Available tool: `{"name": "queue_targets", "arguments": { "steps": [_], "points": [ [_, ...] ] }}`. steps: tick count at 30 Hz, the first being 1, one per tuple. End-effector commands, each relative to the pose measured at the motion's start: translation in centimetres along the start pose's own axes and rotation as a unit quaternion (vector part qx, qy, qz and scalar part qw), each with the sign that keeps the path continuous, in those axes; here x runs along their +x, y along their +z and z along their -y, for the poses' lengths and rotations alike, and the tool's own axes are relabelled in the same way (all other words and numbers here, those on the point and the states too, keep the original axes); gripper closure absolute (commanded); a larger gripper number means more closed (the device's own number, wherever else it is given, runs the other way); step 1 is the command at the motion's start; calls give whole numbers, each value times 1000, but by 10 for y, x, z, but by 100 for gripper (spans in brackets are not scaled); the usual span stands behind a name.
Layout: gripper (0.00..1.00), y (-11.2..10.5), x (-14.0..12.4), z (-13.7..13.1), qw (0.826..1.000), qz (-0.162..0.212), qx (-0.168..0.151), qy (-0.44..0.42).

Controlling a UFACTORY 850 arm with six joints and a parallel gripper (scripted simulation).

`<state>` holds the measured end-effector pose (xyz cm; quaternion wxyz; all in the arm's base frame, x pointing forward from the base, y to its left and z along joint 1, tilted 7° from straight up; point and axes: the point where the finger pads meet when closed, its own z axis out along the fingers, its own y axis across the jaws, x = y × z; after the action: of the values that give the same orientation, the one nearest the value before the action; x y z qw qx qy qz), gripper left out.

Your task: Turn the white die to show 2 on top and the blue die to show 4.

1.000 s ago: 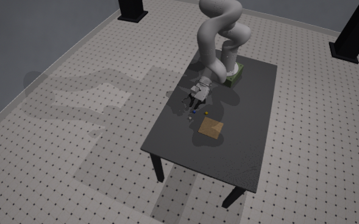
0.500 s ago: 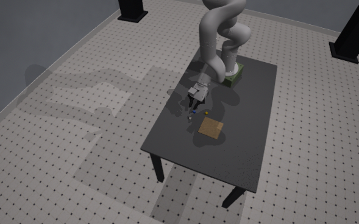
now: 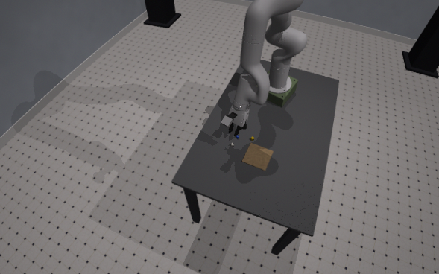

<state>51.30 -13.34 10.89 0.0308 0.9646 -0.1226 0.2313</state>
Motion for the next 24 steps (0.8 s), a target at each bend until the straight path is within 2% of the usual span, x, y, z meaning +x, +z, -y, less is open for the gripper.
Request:
{"name": "queue_targets", "arguments": {
  "steps": [1,4,7,13,14,24],
  "points": [
    [69,3,7,-1,998,58,0,0],
    [69,2,14,-2,993,116,1,0],
    [69,1,20,0,988,154,1,0],
    [69,0,23,0,985,174,-1,0],
    [0,0,23,0,985,174,-1,0],
    [0,0,23,0,985,174,-1,0]
  ]
}}
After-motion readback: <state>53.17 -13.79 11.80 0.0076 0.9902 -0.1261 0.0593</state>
